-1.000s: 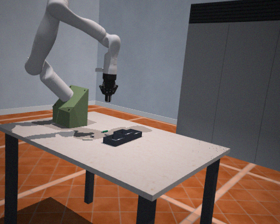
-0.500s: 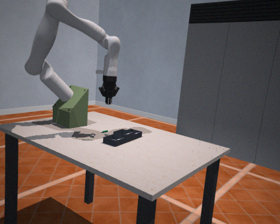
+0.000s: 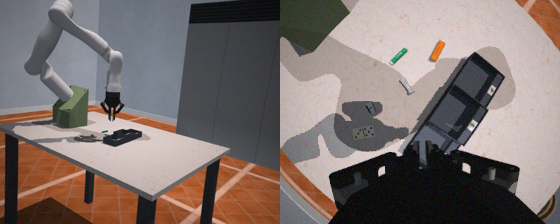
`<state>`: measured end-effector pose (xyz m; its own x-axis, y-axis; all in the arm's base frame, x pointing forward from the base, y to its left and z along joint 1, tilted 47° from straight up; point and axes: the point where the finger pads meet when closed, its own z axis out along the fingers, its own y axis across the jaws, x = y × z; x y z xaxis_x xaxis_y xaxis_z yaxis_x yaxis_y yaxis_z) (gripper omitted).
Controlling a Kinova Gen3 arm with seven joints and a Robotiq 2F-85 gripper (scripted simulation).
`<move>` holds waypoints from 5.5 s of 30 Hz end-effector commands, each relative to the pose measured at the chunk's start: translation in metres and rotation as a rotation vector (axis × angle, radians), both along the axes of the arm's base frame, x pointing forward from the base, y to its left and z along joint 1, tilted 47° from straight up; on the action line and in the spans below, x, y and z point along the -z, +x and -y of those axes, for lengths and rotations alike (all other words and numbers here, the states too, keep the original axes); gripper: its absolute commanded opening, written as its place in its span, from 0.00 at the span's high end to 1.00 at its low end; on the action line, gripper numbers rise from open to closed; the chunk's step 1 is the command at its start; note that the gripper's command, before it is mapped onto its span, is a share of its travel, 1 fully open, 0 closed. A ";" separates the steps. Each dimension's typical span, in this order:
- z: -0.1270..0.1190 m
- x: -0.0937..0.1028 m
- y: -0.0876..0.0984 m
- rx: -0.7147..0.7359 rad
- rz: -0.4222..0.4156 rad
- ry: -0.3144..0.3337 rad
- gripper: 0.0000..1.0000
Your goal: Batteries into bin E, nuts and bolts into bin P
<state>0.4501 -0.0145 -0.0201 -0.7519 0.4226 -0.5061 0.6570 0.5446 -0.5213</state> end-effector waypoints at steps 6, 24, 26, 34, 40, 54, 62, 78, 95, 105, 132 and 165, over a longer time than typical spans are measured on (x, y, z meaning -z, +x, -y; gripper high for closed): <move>0.034 0.015 0.027 0.187 0.181 0.007 0.91; 0.034 0.015 0.027 0.734 0.763 0.047 0.91; 0.034 0.015 0.027 0.802 0.835 0.052 0.91; 0.034 0.015 0.027 1.075 1.127 0.072 0.91; 0.034 0.015 0.027 1.212 1.273 0.082 0.91; 0.034 0.015 0.027 1.499 1.580 0.104 0.91; 0.049 0.029 0.028 1.499 1.580 0.104 0.91; 0.076 0.055 0.029 1.499 1.580 0.104 0.91; 0.077 0.055 0.029 1.499 1.580 0.104 0.91; 0.077 0.055 0.029 1.499 1.580 0.104 0.91; 0.074 0.053 0.029 1.499 1.580 0.104 0.91; 0.034 0.015 0.027 1.499 1.580 0.104 0.91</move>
